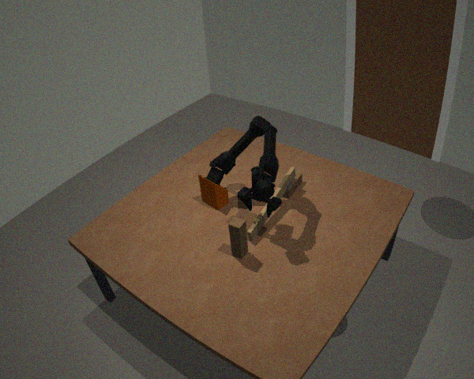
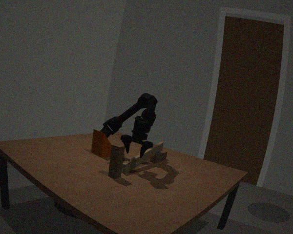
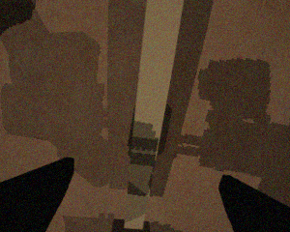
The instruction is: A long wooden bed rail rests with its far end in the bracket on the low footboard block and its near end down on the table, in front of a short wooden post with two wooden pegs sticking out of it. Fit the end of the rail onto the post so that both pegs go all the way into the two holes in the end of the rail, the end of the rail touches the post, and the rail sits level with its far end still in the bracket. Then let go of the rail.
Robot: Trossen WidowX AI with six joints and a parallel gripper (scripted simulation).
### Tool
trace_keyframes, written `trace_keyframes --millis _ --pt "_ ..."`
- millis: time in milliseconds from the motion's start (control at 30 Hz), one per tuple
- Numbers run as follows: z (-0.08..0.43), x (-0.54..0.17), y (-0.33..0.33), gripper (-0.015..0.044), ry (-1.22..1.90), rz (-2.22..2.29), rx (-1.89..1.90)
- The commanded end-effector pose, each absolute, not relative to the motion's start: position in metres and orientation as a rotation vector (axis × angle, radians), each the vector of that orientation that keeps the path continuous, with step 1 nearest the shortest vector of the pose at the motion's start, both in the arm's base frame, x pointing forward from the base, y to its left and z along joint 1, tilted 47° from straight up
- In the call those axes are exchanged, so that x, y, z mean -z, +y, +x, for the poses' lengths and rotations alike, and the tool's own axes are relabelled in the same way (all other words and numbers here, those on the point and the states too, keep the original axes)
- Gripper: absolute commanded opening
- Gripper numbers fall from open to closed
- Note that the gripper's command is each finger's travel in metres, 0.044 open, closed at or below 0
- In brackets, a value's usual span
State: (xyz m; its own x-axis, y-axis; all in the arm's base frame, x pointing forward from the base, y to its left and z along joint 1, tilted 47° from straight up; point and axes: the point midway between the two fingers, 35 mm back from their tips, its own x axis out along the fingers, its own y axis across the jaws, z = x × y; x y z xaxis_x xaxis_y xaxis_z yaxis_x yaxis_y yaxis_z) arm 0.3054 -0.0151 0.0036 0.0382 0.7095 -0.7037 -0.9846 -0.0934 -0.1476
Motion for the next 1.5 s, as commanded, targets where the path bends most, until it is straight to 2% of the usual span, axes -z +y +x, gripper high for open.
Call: trace_keyframes --millis 0,1467 --pt "0.302 -0.001 -0.015 0.0440 0.439 -0.758 -1.526" --pt "0.304 0.045 0.034 0.0440 0.438 -0.756 -1.526"
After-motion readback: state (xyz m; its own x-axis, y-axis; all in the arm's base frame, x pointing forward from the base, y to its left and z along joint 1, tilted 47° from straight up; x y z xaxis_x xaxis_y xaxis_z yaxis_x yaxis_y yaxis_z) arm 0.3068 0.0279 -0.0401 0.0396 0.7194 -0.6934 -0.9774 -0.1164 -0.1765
